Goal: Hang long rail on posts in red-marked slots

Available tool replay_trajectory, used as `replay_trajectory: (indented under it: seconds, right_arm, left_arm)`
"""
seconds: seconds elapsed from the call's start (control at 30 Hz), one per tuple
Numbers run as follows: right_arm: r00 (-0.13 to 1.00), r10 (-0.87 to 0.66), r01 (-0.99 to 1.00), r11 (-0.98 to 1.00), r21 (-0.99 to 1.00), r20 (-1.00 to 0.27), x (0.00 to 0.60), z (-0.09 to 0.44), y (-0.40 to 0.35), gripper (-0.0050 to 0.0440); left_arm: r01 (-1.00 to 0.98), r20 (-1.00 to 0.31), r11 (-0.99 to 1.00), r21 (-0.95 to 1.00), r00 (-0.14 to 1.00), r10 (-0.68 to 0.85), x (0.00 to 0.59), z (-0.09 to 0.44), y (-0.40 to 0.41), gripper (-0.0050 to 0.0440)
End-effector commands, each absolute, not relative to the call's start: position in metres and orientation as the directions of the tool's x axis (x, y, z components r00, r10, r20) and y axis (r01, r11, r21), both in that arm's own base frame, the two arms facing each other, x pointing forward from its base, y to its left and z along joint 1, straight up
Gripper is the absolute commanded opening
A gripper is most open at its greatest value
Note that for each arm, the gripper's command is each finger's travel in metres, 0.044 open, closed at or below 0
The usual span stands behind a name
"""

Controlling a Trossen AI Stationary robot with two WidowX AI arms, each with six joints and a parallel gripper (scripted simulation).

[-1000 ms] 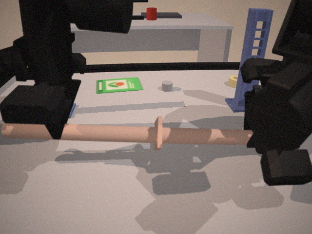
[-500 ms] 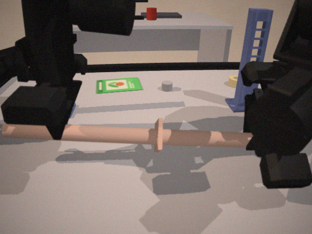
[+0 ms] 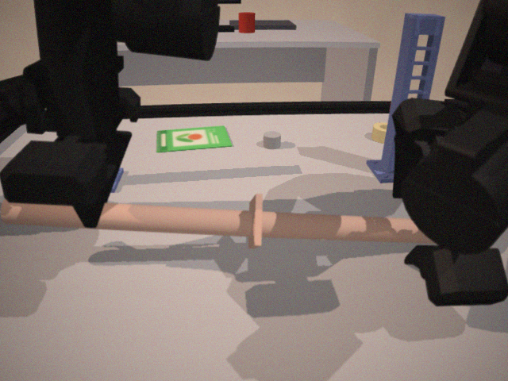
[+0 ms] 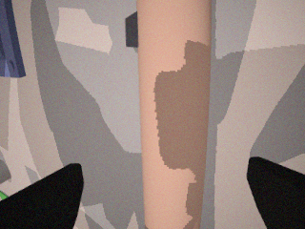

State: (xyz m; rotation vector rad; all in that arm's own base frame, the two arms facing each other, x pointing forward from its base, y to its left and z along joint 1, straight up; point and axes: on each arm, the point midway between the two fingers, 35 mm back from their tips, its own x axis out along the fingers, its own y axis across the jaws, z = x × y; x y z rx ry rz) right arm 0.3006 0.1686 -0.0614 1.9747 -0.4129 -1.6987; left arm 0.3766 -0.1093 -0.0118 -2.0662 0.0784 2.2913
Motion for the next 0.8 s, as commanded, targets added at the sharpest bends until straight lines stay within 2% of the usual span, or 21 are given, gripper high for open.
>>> replay_trajectory:
  seconds: [0.0, 0.77]
  right_arm:
    - [0.175, -0.526, 0.090, -0.833, 0.545, -0.832, 0.3007, -0.0618, 0.1698, 0.0432]
    - [0.175, -0.526, 0.090, -0.833, 0.545, -0.832, 0.2987, -0.0529, 0.1752, 0.0440]
  left_arm:
    - [-0.074, -0.996, -0.997, 0.003, -0.093, 0.004, 0.3789, -0.0114, -0.1102, 0.0000]
    - [-0.074, -0.996, -0.997, 0.003, -0.093, 0.004, 0.3789, -0.0114, -0.1102, 0.0000]
